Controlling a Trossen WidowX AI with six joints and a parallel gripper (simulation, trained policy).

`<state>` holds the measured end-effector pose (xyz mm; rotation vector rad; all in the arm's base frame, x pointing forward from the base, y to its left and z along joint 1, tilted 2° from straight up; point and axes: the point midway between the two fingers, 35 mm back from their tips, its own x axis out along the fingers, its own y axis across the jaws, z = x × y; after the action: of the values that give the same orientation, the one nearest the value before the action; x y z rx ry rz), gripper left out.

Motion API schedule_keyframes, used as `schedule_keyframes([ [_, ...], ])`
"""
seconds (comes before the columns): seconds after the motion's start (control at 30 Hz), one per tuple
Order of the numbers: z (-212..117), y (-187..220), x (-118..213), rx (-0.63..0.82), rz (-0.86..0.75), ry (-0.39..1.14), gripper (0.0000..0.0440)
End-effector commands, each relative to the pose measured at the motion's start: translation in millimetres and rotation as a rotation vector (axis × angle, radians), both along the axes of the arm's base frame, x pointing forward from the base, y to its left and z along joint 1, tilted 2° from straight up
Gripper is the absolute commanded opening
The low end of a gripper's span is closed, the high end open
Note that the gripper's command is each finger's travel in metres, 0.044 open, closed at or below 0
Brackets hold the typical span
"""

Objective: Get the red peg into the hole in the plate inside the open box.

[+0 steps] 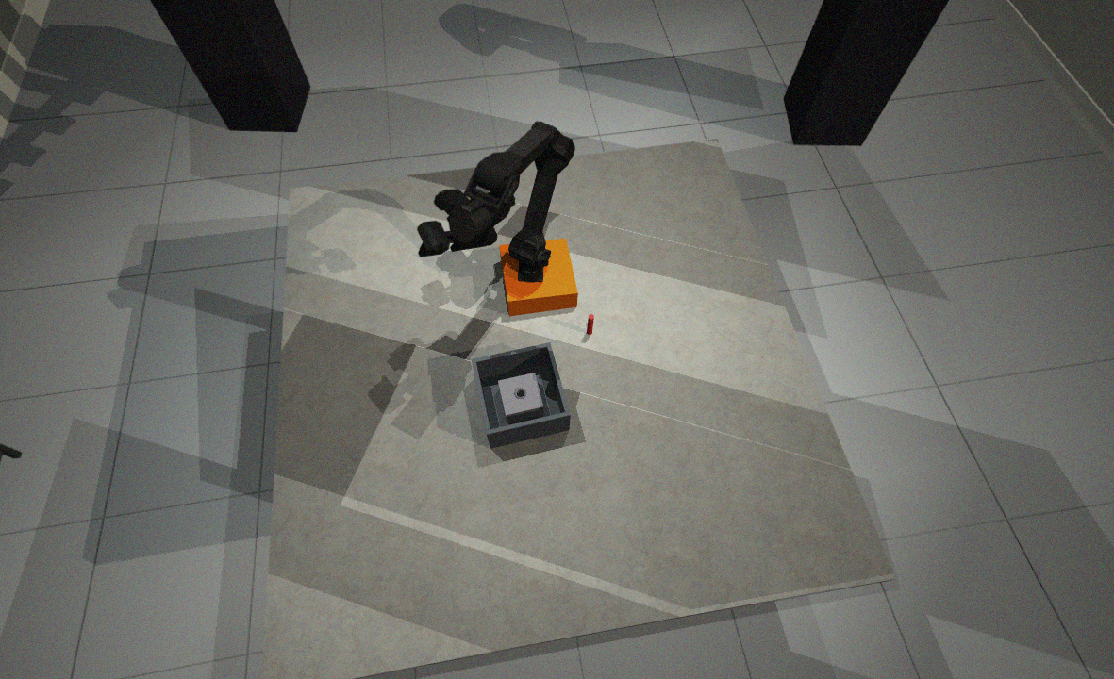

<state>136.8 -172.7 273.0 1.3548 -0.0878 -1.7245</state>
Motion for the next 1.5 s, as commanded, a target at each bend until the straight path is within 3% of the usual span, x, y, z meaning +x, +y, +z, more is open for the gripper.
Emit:
schedule_keyframes([
  [0.0, -15.8, 14.9, 15.6, 0.051, 0.13, 0.082, 0.044],
  [0.77, -76.1, 124.7, 61.4, 0.239, 0.821, 0.435, 0.044],
  [1.1, -105.0, 182.9, 54.8, 0.324, 1.108, 0.605, 0.044],
  [1.47, -143.8, 246.3, 25.7, 0.431, 1.376, 0.81, 0.044],
])
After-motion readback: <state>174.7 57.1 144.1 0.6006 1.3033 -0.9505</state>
